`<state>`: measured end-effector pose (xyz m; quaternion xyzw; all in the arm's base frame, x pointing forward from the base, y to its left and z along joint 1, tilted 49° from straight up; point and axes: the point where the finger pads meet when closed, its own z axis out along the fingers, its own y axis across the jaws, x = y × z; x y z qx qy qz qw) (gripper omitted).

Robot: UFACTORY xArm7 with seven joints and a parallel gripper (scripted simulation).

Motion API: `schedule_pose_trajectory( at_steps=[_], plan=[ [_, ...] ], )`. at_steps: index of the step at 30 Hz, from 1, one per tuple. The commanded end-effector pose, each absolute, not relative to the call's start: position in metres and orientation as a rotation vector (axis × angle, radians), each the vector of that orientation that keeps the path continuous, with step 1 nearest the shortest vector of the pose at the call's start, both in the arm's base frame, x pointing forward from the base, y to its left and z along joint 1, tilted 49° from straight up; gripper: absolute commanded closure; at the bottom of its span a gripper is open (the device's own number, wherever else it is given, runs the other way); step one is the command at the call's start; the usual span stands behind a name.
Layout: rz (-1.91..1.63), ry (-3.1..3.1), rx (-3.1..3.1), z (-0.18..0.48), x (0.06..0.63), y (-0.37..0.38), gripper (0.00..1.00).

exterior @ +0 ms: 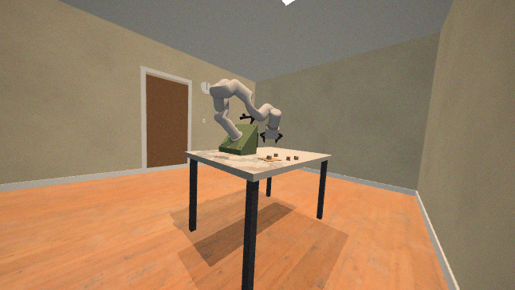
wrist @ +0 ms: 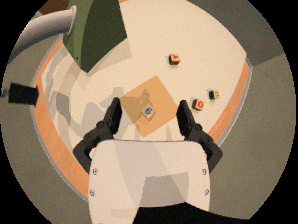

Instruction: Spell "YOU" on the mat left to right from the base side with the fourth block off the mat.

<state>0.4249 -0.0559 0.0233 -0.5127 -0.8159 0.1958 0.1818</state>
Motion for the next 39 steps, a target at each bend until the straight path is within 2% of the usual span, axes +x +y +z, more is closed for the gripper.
schedule_pose_trajectory(
  at_steps=[1,18,39],
  plan=[
    [0.550,-2.308,-1.445,0.024,0.426,-0.054,0.00],
    [0.612,-2.359,-1.382,0.024,0.423,-0.057,0.00],
    [1.070,-2.717,-0.697,0.028,0.417,-0.066,0.00]
  ],
)
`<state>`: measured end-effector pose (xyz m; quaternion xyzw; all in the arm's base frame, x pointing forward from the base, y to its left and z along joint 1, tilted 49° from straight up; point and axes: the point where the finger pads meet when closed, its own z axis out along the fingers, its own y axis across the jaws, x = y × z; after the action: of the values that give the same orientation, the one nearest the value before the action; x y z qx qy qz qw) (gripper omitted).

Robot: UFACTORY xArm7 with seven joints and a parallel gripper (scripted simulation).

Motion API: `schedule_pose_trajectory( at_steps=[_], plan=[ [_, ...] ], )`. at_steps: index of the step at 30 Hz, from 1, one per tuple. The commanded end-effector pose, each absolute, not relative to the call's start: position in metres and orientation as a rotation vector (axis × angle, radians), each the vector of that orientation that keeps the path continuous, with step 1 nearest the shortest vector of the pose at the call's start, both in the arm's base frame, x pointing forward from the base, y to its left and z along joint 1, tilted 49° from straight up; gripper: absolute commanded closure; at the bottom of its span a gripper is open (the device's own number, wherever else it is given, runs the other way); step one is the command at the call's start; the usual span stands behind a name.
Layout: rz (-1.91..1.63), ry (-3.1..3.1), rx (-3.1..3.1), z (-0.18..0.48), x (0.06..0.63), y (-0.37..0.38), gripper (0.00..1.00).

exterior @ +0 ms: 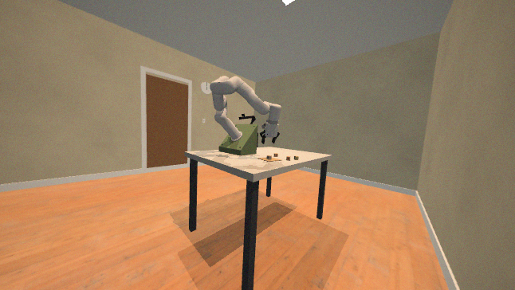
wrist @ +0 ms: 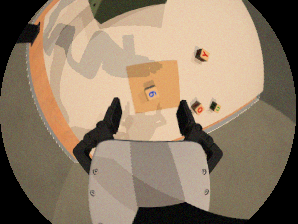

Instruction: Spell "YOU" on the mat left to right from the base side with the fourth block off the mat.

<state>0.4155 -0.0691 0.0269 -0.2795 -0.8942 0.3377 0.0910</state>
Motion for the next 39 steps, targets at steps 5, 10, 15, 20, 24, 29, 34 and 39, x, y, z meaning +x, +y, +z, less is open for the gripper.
schedule_pose_trajectory(
  at_steps=[5,10,15,20,24,29,34,39],
  plan=[
    [1.155,-2.774,-0.499,0.029,0.420,-0.062,0.00],
    [1.229,-2.816,-0.293,0.030,0.423,-0.056,0.00],
    [1.276,-2.838,-0.140,0.031,0.425,-0.050,0.00],
    [1.291,-2.844,-0.087,0.031,0.425,-0.047,0.00],
    [1.291,-2.844,-0.087,0.031,0.425,-0.047,0.00],
    [1.291,-2.844,-0.087,0.031,0.425,-0.047,0.00],
    [1.291,-2.844,-0.086,0.031,0.425,-0.047,0.00],
    [1.287,-2.837,-0.058,0.030,0.425,-0.047,0.00]
  ],
)
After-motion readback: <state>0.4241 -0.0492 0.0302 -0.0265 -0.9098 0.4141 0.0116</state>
